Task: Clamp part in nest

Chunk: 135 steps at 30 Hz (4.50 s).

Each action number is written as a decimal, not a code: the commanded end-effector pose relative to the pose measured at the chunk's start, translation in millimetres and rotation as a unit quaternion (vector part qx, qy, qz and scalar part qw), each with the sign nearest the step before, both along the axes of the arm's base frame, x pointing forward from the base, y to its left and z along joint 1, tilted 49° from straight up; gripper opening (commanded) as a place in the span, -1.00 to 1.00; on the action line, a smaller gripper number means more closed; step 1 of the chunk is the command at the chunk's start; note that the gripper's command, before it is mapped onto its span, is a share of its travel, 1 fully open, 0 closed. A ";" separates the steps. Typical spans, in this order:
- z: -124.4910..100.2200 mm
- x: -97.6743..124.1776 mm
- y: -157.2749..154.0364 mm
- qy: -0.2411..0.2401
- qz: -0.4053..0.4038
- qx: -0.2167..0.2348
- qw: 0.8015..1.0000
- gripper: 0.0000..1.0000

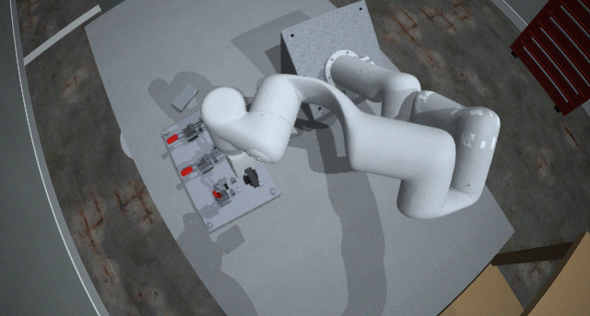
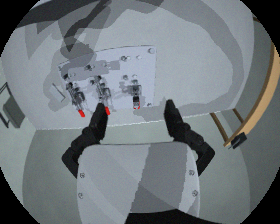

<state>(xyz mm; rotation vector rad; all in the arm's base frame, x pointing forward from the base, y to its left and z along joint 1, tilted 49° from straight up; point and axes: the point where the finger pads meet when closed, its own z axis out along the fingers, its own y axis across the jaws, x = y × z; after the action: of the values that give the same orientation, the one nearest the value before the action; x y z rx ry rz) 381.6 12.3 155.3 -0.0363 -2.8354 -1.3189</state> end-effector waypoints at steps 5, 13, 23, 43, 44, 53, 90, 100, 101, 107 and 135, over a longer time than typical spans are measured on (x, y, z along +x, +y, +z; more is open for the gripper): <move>0.7 0.8 -0.9 -0.001 -0.001 -0.001 1.000 -1.00; 0.7 0.8 -0.9 -0.001 -0.001 -0.001 1.000 -1.00; 0.7 0.8 -0.9 -0.001 -0.001 -0.001 1.000 -1.00; 0.7 0.8 -0.9 -0.001 -0.001 -0.001 1.000 -0.05; 0.7 0.8 -0.9 -0.001 -0.001 -0.001 1.000 -0.05; 0.7 0.8 -0.9 -0.001 -0.001 -0.001 1.000 -0.05; 0.7 0.8 -0.9 -0.001 -0.001 -0.001 1.000 1.00; 0.7 0.8 -0.9 -0.001 -0.001 -0.001 1.000 1.00; 0.7 0.8 -0.9 -0.001 -0.001 -0.001 1.000 1.00; 0.7 0.8 -0.9 -0.001 -0.001 -0.001 1.000 1.00; 0.8 0.9 -1.7 -0.003 0.000 -0.005 1.000 1.00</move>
<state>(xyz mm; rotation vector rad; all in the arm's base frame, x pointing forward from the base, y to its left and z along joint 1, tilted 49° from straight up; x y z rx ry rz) 381.6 11.8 155.7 -0.0322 -2.8443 -1.3071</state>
